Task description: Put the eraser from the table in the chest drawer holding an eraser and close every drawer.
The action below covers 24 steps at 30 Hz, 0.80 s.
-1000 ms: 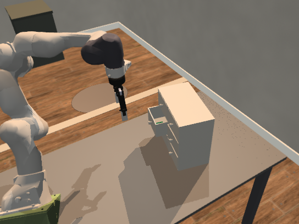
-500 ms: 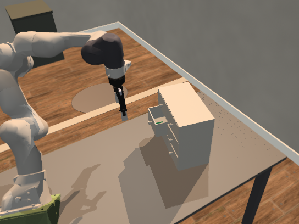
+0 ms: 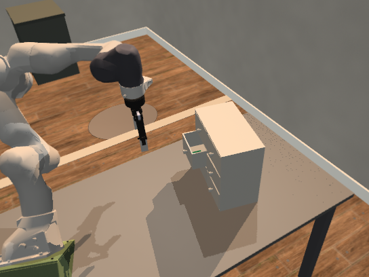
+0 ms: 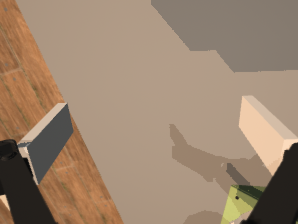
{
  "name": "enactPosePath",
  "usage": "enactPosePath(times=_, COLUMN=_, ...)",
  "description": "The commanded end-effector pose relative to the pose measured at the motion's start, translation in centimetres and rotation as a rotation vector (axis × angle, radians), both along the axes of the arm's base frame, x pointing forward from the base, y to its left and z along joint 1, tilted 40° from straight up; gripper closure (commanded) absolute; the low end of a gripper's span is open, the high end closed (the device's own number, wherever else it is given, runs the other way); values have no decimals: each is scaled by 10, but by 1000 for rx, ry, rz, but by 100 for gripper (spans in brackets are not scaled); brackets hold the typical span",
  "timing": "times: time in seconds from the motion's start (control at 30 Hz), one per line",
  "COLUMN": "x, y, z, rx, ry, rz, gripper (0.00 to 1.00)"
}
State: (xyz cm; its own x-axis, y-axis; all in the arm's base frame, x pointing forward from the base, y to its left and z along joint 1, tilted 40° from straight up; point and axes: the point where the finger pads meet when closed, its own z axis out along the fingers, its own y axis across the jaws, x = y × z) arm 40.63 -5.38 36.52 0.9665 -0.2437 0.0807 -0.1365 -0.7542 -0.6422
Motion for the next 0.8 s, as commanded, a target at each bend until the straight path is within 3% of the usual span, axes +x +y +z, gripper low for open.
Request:
enactPosePath(times=0.0, x=-18, y=13, z=1, rx=4, ry=4, rz=-2, gripper=0)
enactPosePath(times=0.23, x=-47, y=33, z=0, rx=5, ry=6, rz=-2, gripper=0)
enactPosePath(times=0.57, x=-54, y=38, z=0, rx=5, ry=6, rz=-2, gripper=0)
enactPosePath(times=0.67, x=-41, y=51, z=3, rx=15, ry=-39, rz=3, gripper=0)
enactPosePath(times=0.77, x=-3, y=89, z=13, rx=48, ry=-183, rz=5, gripper=0)
